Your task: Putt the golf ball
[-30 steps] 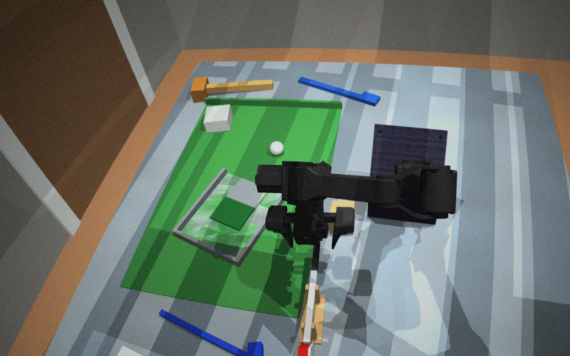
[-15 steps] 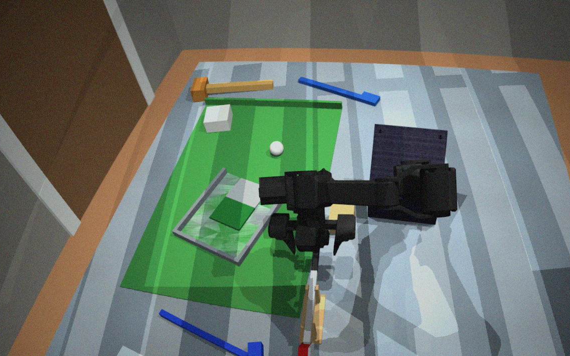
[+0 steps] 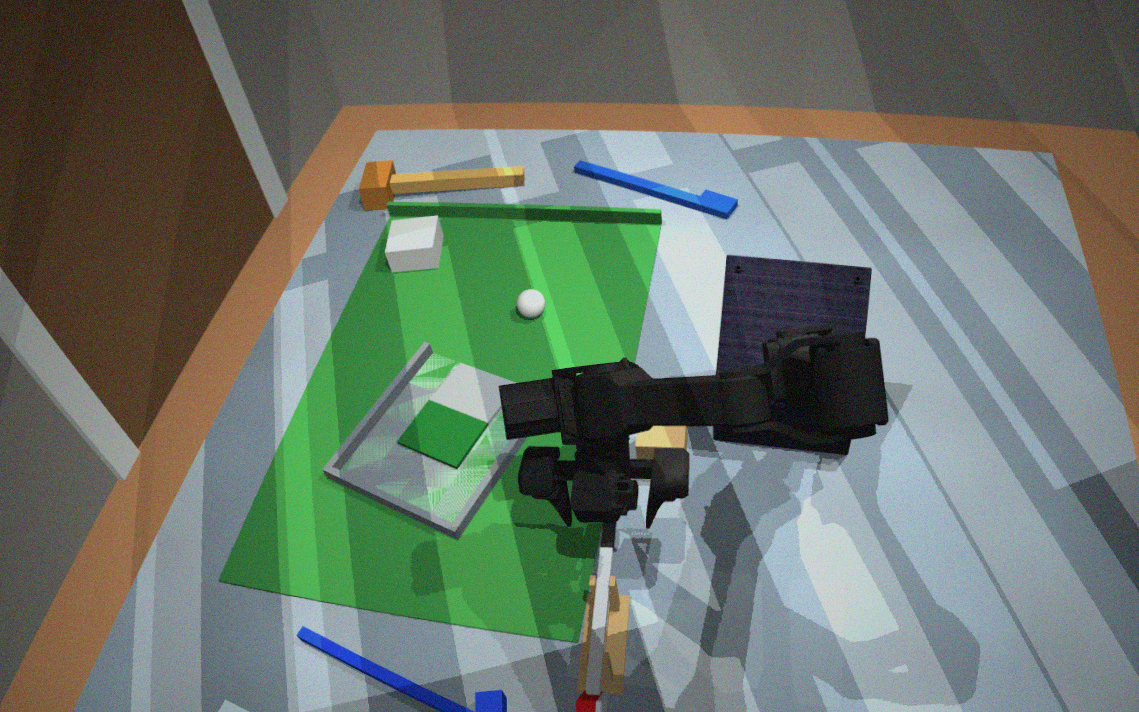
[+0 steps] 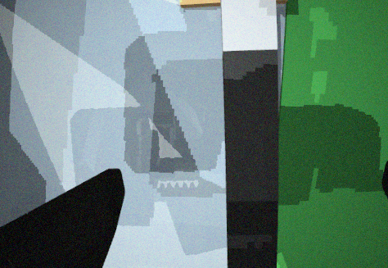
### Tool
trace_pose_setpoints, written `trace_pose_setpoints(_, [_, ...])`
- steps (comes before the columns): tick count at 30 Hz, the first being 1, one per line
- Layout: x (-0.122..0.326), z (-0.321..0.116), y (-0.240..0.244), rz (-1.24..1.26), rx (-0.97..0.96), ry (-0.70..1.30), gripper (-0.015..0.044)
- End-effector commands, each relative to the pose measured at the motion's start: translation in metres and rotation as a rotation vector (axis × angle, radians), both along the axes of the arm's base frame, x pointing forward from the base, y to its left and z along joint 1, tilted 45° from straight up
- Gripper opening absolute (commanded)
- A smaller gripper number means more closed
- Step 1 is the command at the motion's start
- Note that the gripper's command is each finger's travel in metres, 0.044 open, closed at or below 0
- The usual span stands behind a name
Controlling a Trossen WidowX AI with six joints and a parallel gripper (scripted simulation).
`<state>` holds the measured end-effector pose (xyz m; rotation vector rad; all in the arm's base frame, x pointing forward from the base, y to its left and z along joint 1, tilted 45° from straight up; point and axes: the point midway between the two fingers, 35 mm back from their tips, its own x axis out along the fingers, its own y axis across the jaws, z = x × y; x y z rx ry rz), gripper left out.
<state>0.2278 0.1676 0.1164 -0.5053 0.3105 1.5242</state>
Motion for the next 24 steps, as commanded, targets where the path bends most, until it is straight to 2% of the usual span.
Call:
trace_pose_setpoints(1, [-0.001,-0.007,0.004,-0.001,-0.004,0.013,0.0440])
trace_pose_setpoints(16, [-0.001,-0.017,0.015,-0.001,-0.002,0.013,0.0440])
trace_pose_setpoints(24, [0.000,-0.014,0.014,0.002,0.001,0.001,0.0230])
